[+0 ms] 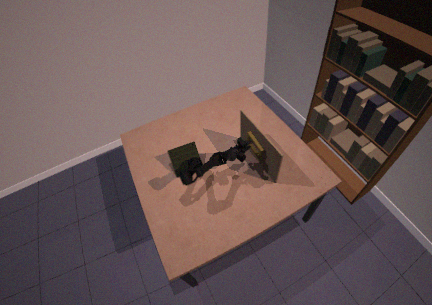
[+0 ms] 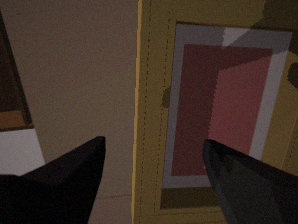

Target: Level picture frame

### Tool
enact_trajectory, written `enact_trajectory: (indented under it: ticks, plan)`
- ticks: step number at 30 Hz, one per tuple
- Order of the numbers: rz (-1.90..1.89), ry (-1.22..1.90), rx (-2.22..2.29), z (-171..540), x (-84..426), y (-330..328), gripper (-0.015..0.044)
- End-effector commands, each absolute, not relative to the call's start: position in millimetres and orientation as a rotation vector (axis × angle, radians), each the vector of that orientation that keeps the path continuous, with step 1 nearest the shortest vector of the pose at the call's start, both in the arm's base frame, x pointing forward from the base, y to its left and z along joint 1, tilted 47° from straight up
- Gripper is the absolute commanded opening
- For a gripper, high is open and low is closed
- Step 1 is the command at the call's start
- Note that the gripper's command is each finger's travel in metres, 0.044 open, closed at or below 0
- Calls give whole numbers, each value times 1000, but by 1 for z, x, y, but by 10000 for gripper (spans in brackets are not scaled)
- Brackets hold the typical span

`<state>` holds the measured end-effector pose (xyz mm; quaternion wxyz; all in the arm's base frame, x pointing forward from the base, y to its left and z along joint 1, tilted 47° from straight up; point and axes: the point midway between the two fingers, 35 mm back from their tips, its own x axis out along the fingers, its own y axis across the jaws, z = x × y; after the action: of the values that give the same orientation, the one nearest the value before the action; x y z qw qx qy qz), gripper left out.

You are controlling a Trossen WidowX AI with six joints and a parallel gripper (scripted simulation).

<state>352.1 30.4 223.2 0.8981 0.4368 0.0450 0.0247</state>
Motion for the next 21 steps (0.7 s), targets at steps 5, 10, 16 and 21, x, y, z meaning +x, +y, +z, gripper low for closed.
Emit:
enact_trajectory:
  ticks: [5, 10, 16, 21]
  plan:
    - [55, 93, 899, 224, 362, 32, 260]
    - [55, 92, 899, 224, 370, 32, 260]
    - [55, 92, 899, 223, 380, 33, 260]
    - [56, 92, 899, 222, 388, 34, 260]
